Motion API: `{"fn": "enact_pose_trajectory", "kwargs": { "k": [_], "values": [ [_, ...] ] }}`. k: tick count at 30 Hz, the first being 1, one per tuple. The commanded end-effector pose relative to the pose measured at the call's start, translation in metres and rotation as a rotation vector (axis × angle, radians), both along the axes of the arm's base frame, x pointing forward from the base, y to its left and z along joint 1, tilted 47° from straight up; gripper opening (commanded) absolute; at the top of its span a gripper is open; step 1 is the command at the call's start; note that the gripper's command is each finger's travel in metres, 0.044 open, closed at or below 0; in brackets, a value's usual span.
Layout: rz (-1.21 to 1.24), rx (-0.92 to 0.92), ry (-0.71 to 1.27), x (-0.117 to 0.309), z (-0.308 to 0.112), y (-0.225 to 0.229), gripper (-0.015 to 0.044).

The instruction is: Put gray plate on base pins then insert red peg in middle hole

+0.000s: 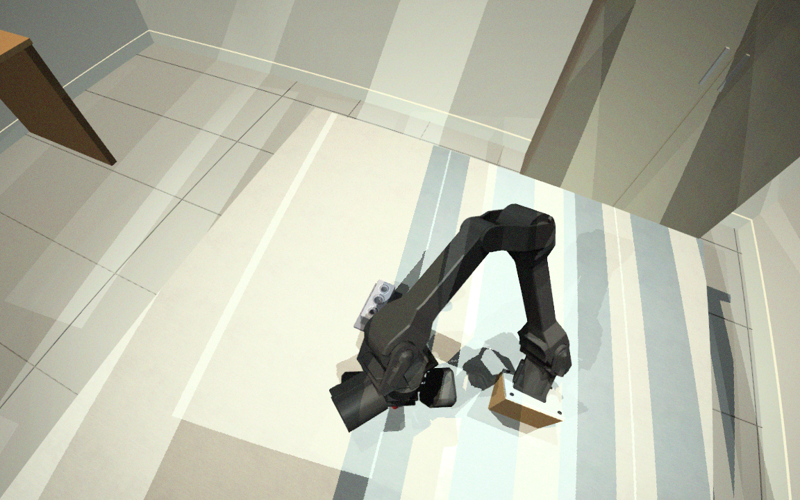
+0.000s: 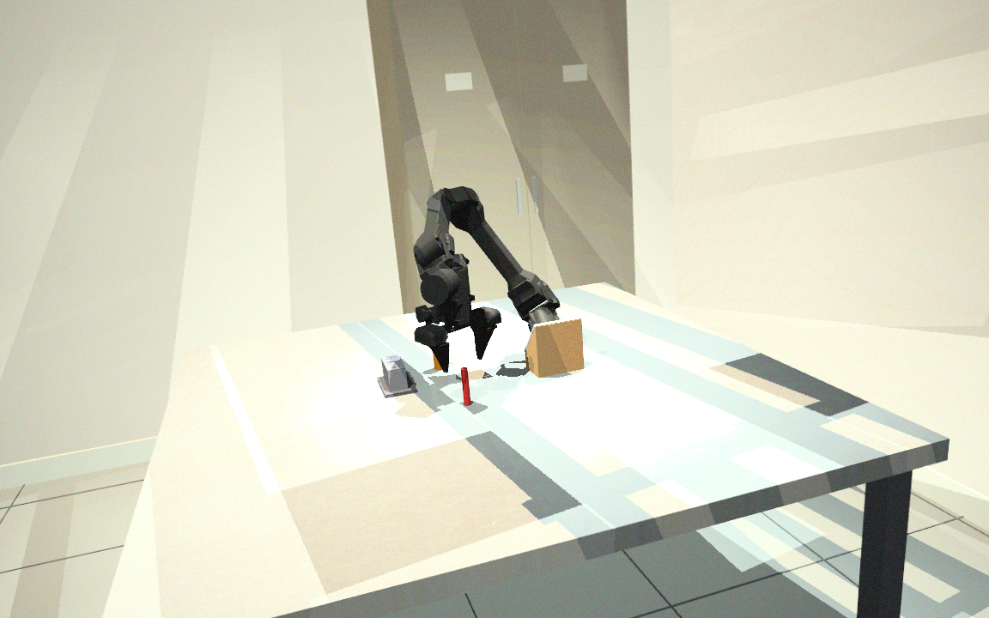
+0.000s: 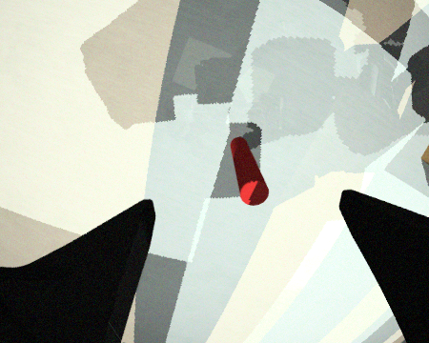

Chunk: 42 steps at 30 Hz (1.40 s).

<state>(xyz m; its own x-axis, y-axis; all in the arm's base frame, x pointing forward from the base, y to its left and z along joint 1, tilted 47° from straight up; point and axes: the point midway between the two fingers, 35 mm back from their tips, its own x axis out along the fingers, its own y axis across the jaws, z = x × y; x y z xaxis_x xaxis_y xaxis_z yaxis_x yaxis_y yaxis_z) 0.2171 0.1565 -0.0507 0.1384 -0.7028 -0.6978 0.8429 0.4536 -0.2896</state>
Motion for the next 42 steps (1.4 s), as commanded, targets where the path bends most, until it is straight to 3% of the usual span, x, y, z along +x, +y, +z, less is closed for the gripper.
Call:
{"fn": "enact_pose_trajectory", "kwargs": {
  "k": [1, 27, 42],
  "values": [
    [0.006, -0.007, 0.006, 0.0, -0.004, -0.006, 0.044],
    [0.006, -0.009, 0.004, 0.005, -0.031, -0.035, 0.044],
    [0.006, -0.009, 0.004, 0.005, -0.031, -0.035, 0.0046]
  ]
}}
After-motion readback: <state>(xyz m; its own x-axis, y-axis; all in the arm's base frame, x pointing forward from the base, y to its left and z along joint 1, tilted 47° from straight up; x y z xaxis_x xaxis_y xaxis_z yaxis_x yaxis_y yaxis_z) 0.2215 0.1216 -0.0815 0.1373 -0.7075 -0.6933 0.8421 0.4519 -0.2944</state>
